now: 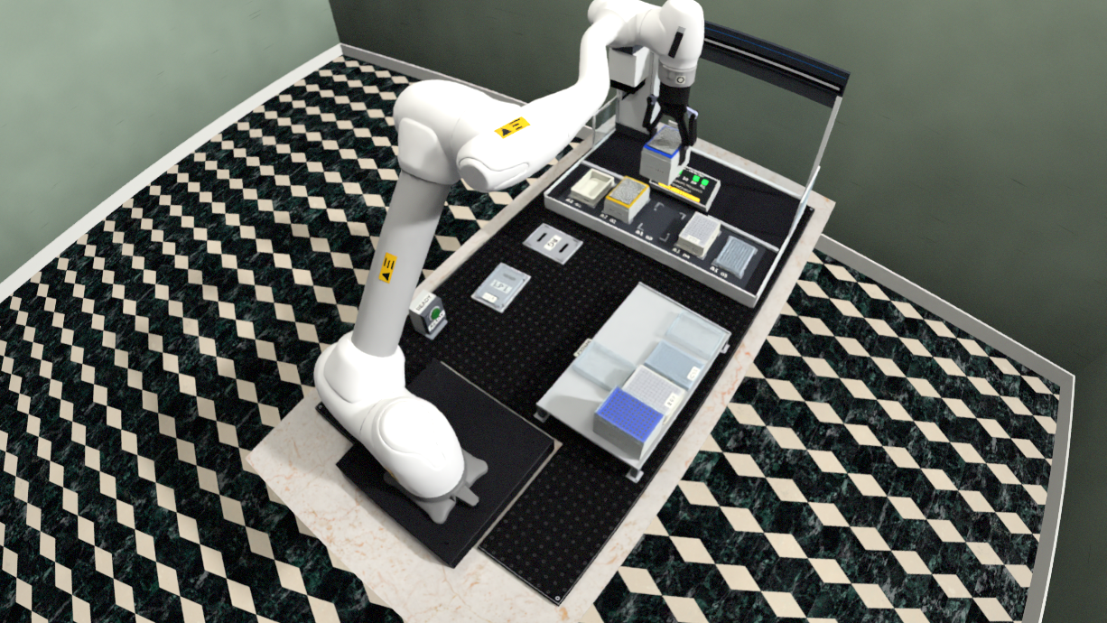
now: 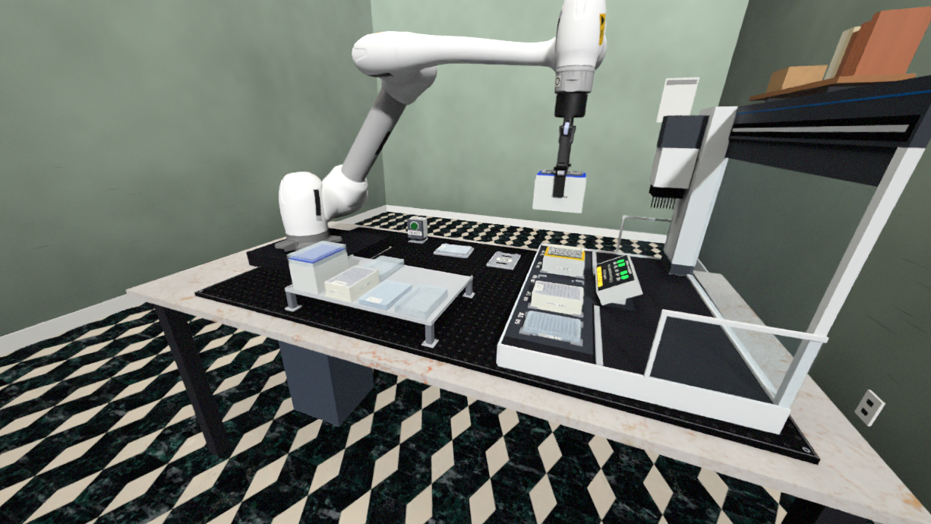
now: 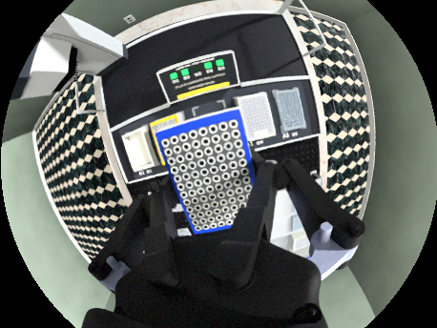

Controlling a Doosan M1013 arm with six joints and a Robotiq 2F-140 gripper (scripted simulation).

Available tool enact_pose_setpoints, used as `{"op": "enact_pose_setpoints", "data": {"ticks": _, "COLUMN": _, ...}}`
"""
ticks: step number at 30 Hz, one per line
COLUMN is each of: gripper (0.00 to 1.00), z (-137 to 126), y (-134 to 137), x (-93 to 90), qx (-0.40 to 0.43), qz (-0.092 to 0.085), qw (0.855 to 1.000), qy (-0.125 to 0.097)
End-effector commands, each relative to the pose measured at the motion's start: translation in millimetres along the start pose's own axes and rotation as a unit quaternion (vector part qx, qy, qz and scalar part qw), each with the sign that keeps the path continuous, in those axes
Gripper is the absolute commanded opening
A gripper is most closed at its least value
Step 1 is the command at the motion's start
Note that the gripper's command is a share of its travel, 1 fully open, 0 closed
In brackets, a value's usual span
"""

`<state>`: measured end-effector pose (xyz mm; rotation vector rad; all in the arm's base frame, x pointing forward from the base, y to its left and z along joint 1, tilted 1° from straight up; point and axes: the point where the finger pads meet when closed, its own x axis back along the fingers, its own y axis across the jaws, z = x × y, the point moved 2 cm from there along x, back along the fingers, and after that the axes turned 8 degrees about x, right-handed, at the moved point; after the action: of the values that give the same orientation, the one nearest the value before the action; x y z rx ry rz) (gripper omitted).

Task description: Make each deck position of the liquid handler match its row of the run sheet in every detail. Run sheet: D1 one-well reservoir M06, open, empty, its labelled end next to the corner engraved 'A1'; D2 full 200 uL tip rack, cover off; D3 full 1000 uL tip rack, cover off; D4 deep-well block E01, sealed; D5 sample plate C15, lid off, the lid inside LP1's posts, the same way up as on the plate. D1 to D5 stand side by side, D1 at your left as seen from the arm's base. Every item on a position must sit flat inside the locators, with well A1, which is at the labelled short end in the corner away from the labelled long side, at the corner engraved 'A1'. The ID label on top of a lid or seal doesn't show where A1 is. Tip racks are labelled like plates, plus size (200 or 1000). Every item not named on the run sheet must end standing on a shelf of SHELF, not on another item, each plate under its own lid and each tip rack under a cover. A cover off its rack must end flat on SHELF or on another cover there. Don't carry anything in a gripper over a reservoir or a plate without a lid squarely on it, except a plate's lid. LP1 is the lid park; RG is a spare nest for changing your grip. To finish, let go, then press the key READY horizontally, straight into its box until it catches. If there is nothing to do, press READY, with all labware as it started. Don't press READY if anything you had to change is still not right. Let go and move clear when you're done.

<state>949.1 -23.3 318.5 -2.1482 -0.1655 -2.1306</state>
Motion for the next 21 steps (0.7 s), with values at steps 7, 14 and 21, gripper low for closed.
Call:
{"op": "enact_pose_setpoints", "data": {"ticks": 7, "gripper": 0.10, "z": 34, "y": 6, "x": 1.6, "qx": 0.000, "qz": 0.000, "qw": 1.000, "qy": 0.000}}
{"op": "enact_pose_setpoints", "data": {"ticks": 14, "gripper": 0.10, "z": 34, "y": 6, "x": 1.6, "qx": 0.000, "qz": 0.000, "qw": 1.000, "qy": 0.000}}
{"op": "enact_pose_setpoints", "data": {"ticks": 21, "gripper": 0.10, "z": 34, "y": 6, "x": 1.6, "qx": 0.000, "qz": 0.000, "qw": 1.000, "qy": 0.000}}
